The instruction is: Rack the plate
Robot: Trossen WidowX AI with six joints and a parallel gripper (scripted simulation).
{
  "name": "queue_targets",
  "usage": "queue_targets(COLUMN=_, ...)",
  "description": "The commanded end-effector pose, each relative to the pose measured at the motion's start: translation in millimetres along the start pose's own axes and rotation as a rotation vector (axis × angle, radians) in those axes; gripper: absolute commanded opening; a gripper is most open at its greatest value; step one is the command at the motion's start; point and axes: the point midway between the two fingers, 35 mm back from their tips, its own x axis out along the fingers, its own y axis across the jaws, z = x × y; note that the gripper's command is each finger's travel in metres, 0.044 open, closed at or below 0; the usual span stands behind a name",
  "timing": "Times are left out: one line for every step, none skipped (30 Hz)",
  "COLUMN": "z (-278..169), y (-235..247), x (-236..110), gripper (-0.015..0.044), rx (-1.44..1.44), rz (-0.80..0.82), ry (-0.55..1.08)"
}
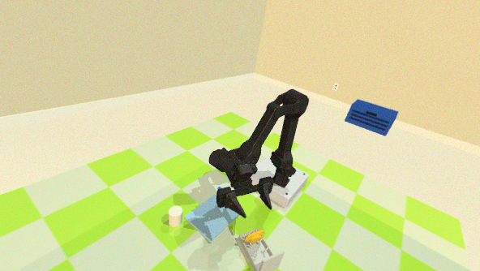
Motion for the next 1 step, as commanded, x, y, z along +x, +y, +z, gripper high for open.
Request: queue_targets(z=3.2, y=-15.9, x=3.2, gripper=0.0400, rx=0.078, rz=-0.056, ry=0.073)
